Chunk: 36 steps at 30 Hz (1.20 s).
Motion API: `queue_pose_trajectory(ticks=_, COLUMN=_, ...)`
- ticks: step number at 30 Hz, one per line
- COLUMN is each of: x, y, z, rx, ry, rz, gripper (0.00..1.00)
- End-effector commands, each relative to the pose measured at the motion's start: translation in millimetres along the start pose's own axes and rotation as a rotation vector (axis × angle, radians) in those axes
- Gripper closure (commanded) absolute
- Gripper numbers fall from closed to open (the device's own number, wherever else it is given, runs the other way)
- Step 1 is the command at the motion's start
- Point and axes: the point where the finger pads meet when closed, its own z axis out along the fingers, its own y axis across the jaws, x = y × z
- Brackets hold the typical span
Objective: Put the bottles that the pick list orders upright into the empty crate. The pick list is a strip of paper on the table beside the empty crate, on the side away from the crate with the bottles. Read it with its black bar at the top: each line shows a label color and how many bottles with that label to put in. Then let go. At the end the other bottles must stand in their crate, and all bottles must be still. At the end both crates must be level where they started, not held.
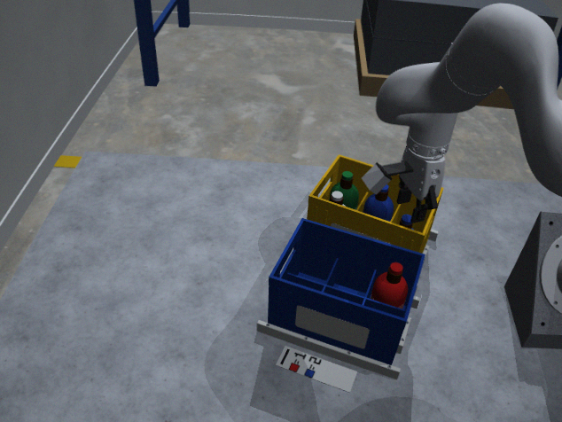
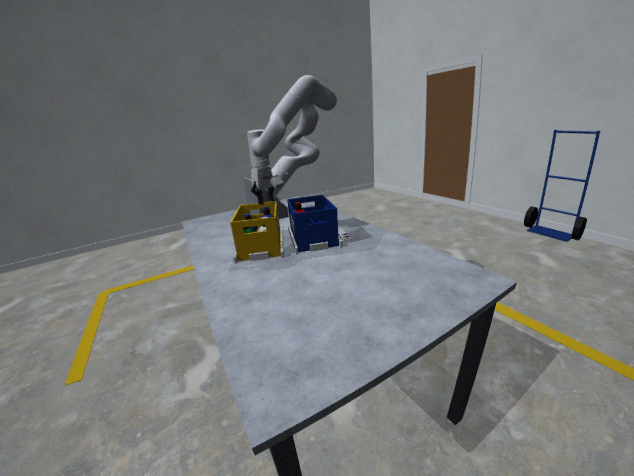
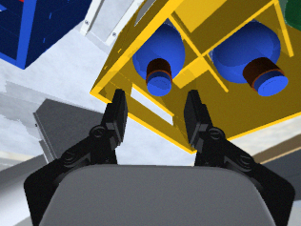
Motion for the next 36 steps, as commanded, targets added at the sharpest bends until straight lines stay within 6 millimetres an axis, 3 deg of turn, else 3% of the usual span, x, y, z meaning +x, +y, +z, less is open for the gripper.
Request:
queue_pose_trajectory(ticks=1, x=0, y=1, z=5, rx=-0.002, ry=0.001, rz=-0.001, gripper=0.35)
queue_pose_trajectory(ticks=36, x=0, y=1, z=47, rx=-0.001, ry=0.001, rz=-0.001, gripper=0.35)
